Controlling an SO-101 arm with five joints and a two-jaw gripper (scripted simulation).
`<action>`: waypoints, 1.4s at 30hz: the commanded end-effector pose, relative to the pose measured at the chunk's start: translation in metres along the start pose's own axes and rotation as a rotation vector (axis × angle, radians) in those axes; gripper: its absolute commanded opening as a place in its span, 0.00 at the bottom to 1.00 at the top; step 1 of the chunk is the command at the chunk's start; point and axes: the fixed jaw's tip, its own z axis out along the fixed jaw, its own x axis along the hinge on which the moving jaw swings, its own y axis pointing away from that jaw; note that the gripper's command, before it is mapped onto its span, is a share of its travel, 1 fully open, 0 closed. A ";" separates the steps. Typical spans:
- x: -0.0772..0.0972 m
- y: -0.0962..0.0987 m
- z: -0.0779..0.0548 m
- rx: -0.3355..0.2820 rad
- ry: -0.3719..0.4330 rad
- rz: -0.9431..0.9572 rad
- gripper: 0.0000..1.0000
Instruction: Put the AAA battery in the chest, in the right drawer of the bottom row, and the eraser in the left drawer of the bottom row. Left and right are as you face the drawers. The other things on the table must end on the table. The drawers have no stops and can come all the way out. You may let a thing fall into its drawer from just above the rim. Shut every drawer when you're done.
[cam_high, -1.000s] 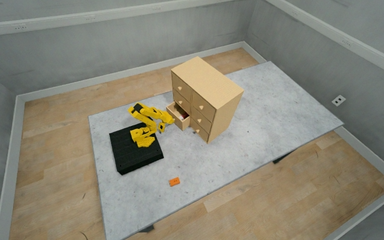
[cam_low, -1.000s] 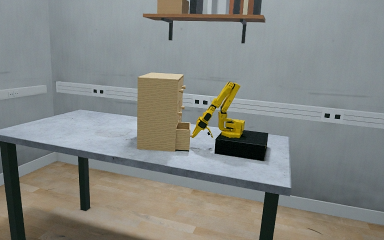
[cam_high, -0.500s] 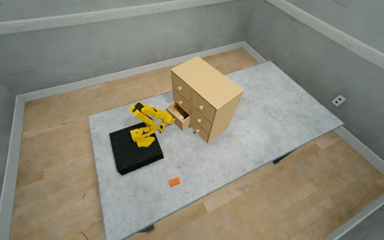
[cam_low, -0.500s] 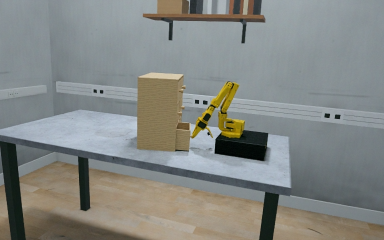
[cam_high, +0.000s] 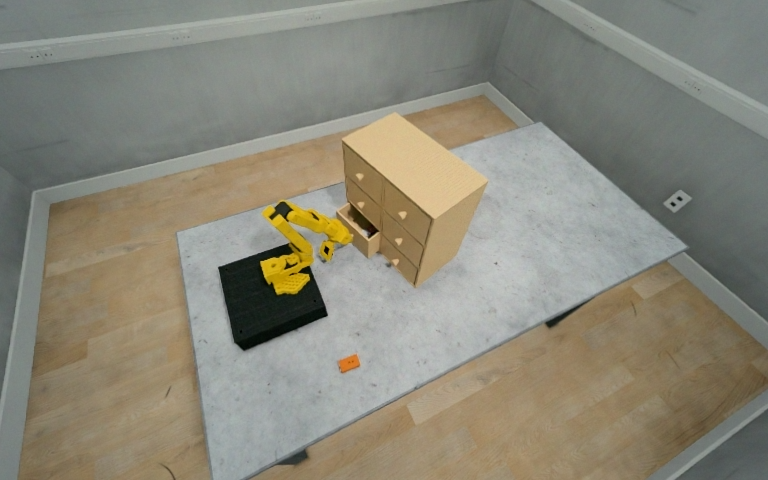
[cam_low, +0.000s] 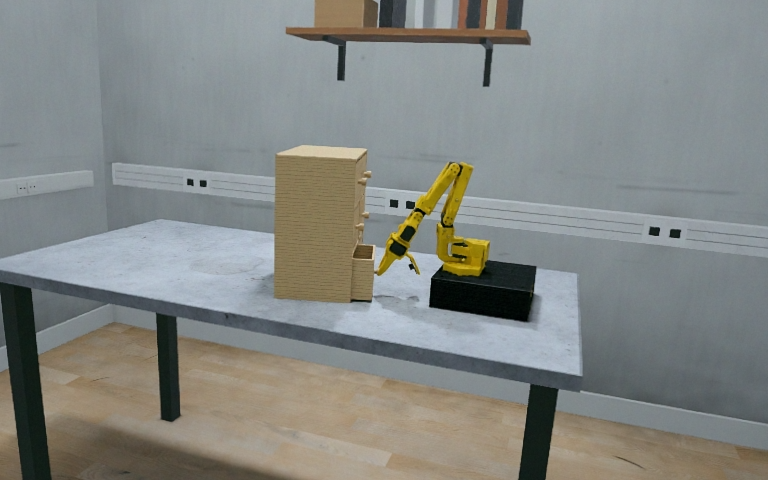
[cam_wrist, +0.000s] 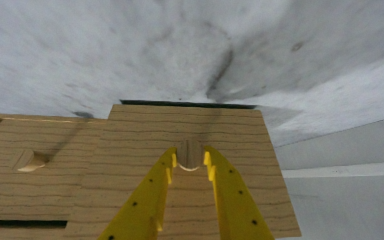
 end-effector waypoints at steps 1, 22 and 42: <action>0.007 -0.003 0.003 0.010 0.010 -0.009 0.00; 0.020 -0.002 0.010 0.006 0.010 -0.002 0.00; 0.032 -0.001 0.017 0.004 0.010 0.003 0.00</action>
